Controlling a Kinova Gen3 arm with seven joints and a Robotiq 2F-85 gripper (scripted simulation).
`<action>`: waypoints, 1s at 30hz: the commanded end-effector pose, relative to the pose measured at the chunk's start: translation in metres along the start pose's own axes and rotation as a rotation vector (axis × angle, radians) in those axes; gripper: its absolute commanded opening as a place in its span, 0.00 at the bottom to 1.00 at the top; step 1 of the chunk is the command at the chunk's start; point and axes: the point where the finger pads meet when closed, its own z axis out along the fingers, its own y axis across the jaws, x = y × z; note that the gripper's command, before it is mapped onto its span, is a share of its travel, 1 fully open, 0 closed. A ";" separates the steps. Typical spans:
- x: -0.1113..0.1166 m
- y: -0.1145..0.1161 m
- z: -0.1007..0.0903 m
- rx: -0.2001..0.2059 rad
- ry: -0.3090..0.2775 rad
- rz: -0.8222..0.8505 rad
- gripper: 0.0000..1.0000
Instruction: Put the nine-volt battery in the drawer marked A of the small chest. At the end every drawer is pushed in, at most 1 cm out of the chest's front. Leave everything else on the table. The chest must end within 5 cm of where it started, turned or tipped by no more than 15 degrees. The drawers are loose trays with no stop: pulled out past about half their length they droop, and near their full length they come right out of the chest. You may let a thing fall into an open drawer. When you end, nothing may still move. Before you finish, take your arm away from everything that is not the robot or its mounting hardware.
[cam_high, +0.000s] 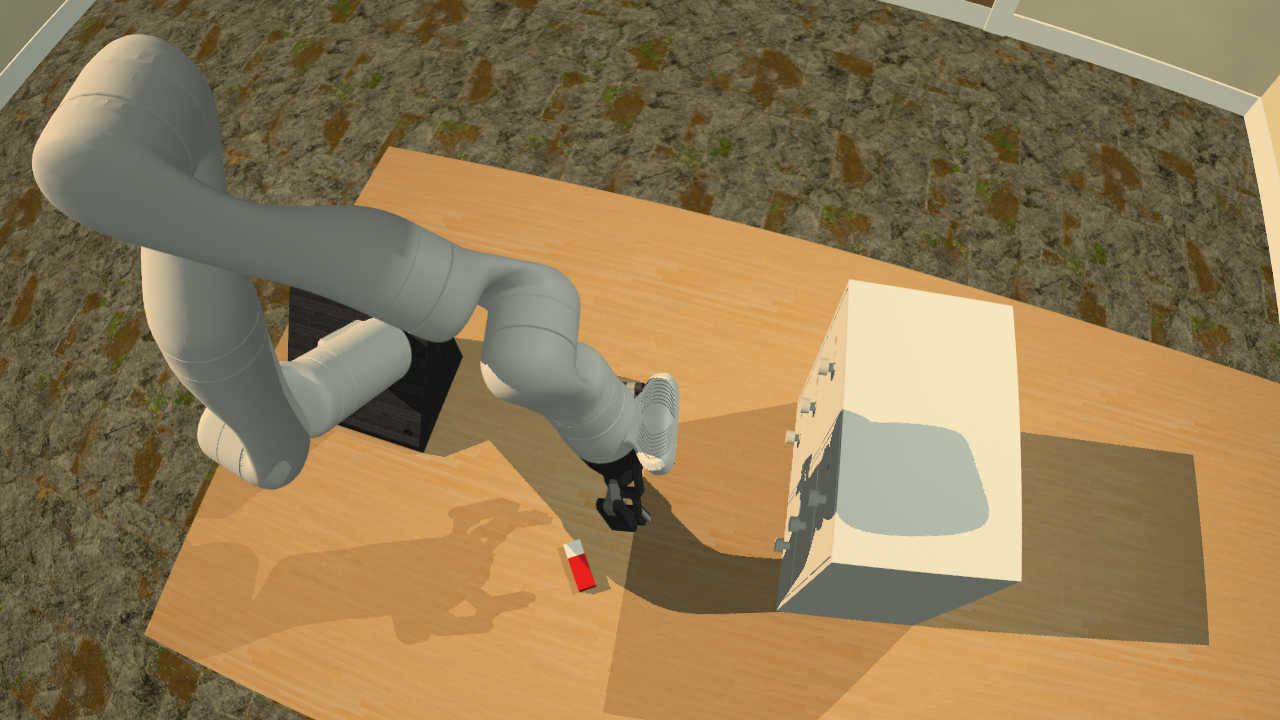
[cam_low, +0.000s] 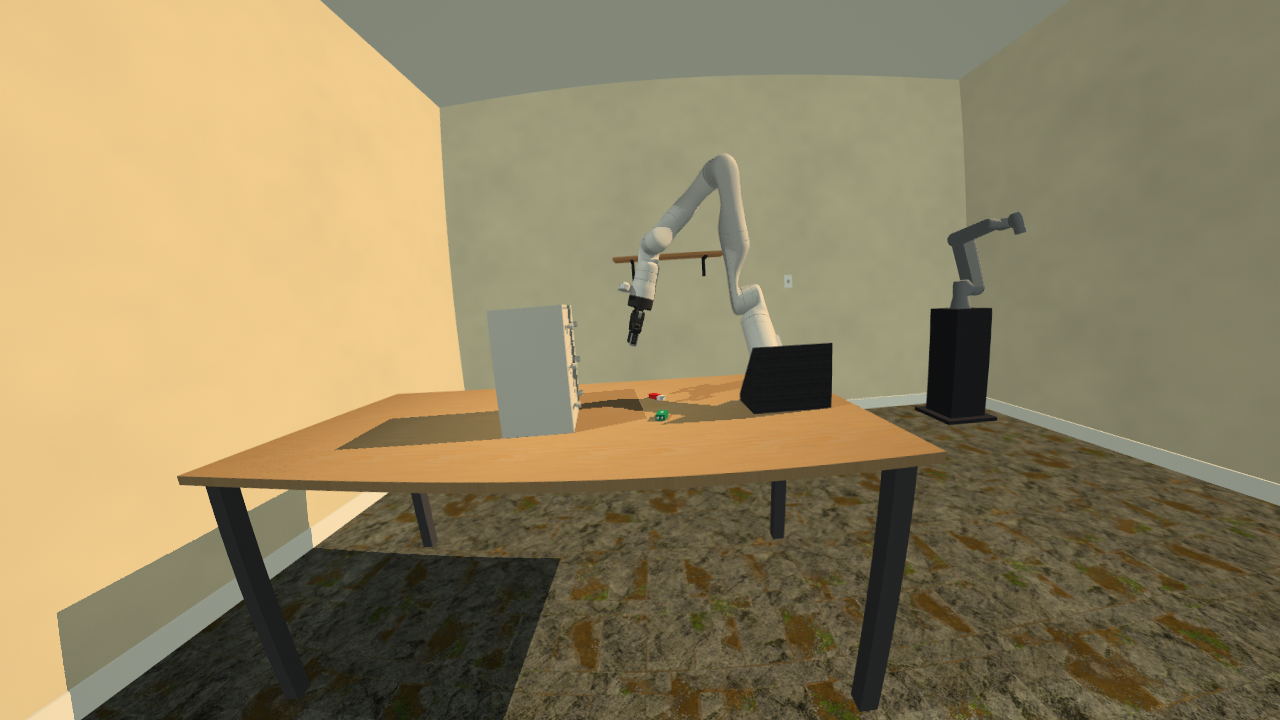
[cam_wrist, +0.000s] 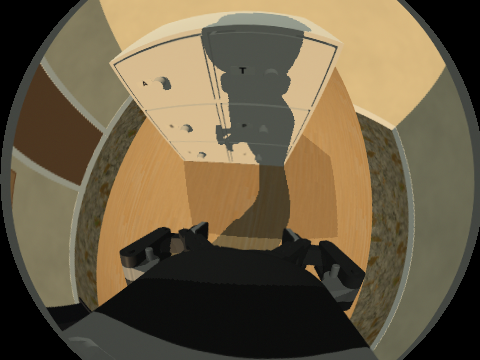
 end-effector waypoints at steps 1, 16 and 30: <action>0.003 -0.001 -0.004 0.005 -0.011 0.001 1.00; -0.002 -0.001 -0.018 0.007 -0.112 -0.001 1.00; -0.007 -0.001 -0.029 0.008 -0.189 -0.002 1.00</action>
